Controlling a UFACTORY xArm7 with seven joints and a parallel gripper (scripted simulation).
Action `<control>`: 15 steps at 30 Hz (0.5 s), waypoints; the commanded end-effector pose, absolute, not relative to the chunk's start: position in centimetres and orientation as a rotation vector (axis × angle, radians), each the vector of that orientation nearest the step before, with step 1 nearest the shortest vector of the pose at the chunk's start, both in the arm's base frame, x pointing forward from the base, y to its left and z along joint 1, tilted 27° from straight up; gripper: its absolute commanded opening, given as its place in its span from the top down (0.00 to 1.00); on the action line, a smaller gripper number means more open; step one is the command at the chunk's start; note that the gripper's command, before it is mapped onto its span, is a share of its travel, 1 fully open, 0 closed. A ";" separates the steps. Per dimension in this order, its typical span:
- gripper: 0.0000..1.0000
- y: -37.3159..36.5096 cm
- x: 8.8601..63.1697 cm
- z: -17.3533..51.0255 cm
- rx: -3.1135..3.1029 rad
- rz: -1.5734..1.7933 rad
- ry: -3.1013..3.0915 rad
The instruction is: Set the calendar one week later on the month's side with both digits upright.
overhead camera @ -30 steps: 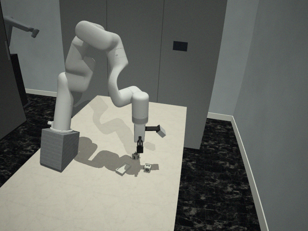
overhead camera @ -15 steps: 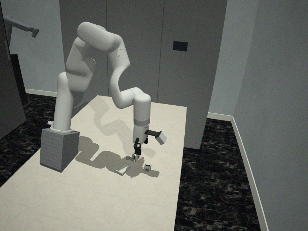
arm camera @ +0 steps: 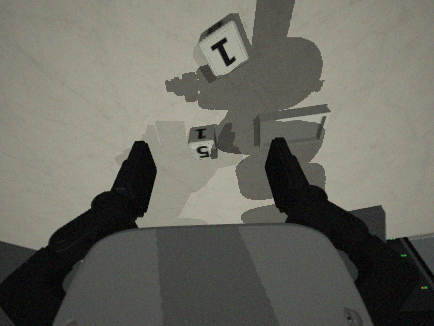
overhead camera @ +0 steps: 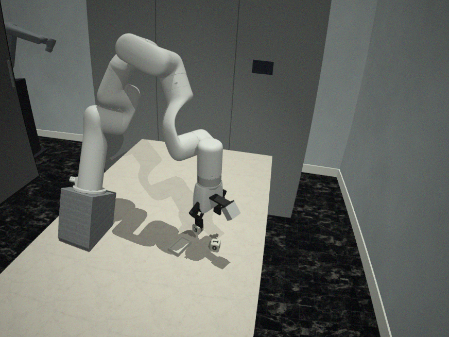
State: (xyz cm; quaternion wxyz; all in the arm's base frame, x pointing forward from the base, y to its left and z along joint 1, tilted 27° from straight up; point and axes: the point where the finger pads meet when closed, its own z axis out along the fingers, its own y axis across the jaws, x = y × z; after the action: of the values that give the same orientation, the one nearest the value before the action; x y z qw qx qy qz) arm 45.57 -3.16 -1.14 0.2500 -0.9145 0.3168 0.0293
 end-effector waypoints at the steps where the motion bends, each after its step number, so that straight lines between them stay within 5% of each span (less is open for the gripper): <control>1: 0.00 -3.8 46.1 -1.3 -2.425 0.148 1.079; 15: 0.00 -4.9 47.0 -1.8 -2.215 0.257 1.507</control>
State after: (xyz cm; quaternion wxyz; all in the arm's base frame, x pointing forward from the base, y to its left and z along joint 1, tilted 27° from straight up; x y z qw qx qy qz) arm 46.52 -4.28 -1.73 0.2372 -0.8382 0.4853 0.0745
